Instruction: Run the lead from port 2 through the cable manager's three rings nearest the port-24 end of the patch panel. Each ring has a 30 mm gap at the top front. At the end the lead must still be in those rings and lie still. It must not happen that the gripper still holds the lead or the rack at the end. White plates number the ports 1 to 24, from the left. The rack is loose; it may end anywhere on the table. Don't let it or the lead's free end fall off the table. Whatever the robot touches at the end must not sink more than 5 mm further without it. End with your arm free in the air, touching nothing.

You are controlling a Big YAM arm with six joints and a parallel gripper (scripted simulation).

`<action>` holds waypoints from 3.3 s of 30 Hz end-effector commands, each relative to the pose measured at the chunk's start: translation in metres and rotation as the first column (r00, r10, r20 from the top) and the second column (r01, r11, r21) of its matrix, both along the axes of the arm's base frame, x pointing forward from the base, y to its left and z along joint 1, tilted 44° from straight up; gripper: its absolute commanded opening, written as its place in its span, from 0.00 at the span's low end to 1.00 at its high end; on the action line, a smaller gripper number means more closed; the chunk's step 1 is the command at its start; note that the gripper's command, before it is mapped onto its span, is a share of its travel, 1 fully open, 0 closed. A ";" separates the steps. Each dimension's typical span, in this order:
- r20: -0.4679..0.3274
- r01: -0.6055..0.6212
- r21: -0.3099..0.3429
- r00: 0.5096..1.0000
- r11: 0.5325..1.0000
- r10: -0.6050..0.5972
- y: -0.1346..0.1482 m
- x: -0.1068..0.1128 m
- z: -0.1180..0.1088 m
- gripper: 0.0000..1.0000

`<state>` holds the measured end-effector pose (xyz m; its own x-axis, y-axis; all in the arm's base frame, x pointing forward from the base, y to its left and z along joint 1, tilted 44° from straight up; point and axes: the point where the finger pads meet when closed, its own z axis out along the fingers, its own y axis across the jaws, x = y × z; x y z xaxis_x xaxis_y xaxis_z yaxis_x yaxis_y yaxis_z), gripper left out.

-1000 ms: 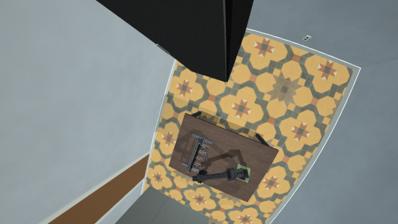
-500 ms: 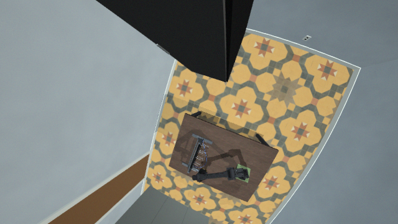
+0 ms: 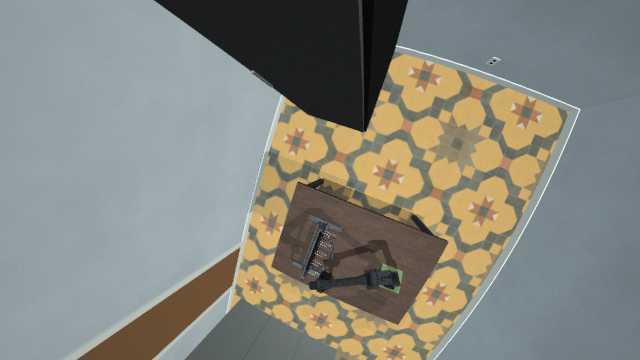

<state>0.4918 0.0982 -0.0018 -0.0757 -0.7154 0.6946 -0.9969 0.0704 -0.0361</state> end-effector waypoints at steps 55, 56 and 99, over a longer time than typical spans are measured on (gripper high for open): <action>0.012 0.002 0.006 1.000 1.000 -0.002 -0.067 0.006 -0.069 0.31; 0.003 0.002 0.003 1.000 1.000 -0.002 -0.069 0.002 -0.072 0.31; 0.024 -0.008 0.009 1.000 1.000 0.007 -0.067 0.008 -0.068 0.31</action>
